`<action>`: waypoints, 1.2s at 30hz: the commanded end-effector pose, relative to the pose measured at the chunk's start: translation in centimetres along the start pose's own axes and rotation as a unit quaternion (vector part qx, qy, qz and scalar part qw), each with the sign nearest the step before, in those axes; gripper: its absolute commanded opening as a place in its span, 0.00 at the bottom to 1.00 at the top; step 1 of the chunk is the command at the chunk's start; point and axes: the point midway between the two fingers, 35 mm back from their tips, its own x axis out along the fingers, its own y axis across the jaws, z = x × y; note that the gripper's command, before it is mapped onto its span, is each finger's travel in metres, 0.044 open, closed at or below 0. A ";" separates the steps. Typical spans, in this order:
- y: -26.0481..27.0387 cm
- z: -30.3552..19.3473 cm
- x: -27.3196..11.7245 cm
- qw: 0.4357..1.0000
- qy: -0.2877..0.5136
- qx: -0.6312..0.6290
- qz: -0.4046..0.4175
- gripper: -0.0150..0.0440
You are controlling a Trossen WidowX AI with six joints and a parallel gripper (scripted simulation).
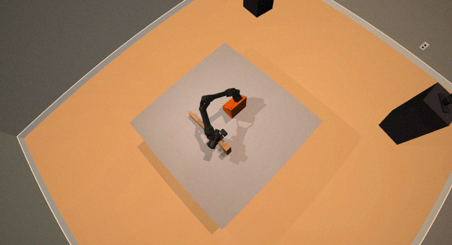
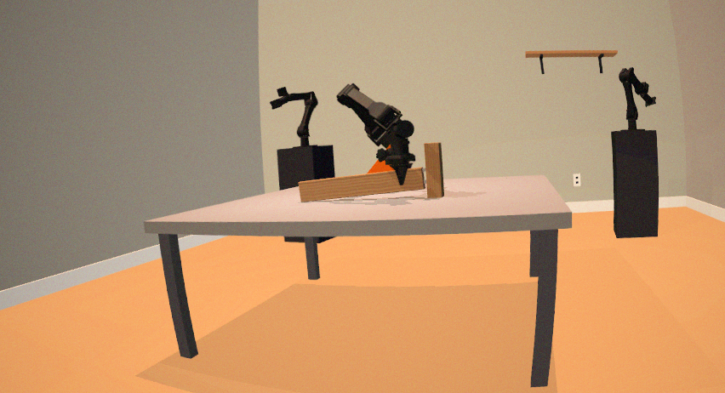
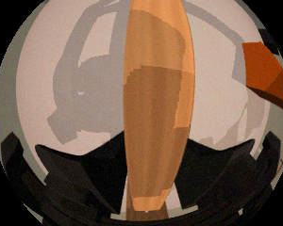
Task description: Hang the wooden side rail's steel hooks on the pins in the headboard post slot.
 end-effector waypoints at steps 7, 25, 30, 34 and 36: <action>0.1 -0.5 -0.4 1.000 0.002 -0.001 0.005 0.25; 0.1 -0.7 -0.4 1.000 0.002 -0.001 0.005 0.25; 0.1 -0.7 -0.4 1.000 0.002 -0.001 0.005 0.25; 0.1 -0.7 -0.4 1.000 0.002 -0.001 0.005 0.25; 0.1 -0.8 -0.4 1.000 0.002 -0.001 0.005 0.25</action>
